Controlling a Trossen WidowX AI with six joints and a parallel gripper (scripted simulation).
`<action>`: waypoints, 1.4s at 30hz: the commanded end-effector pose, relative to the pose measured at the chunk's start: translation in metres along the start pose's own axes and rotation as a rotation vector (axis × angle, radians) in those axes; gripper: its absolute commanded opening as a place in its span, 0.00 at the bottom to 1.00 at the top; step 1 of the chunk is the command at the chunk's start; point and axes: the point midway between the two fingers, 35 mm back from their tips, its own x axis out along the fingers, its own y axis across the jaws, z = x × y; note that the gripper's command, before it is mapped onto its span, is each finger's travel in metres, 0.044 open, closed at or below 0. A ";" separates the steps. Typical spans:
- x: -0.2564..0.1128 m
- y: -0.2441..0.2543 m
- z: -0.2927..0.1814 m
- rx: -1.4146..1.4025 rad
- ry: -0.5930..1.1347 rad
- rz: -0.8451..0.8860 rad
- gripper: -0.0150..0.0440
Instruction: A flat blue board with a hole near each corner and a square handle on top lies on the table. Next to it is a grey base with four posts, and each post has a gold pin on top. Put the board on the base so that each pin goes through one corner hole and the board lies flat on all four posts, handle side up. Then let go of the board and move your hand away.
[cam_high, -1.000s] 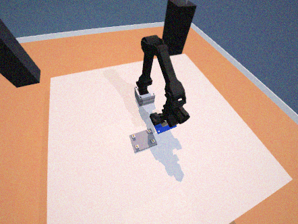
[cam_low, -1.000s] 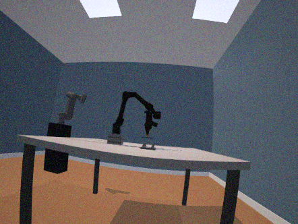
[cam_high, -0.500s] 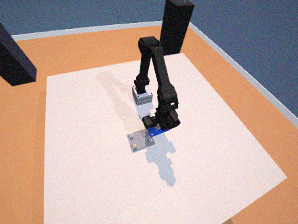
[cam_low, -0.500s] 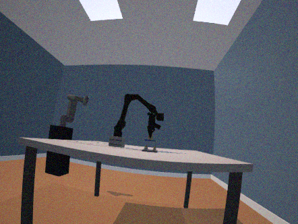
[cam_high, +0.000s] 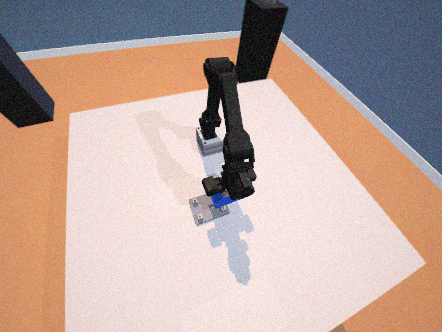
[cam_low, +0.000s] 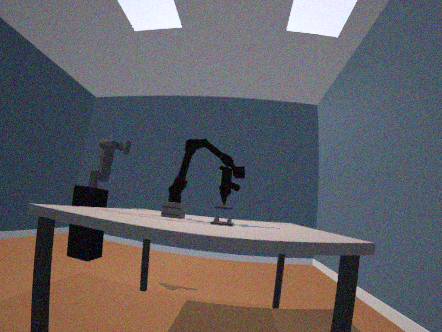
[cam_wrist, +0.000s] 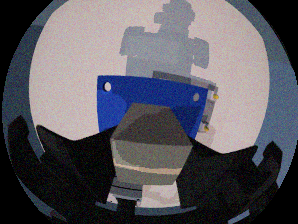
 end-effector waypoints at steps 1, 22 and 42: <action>0.000 -0.009 0.003 0.000 0.001 0.002 0.25; 0.001 -0.063 0.005 0.020 0.003 0.002 0.25; 0.002 -0.069 0.004 0.026 0.004 -0.001 0.25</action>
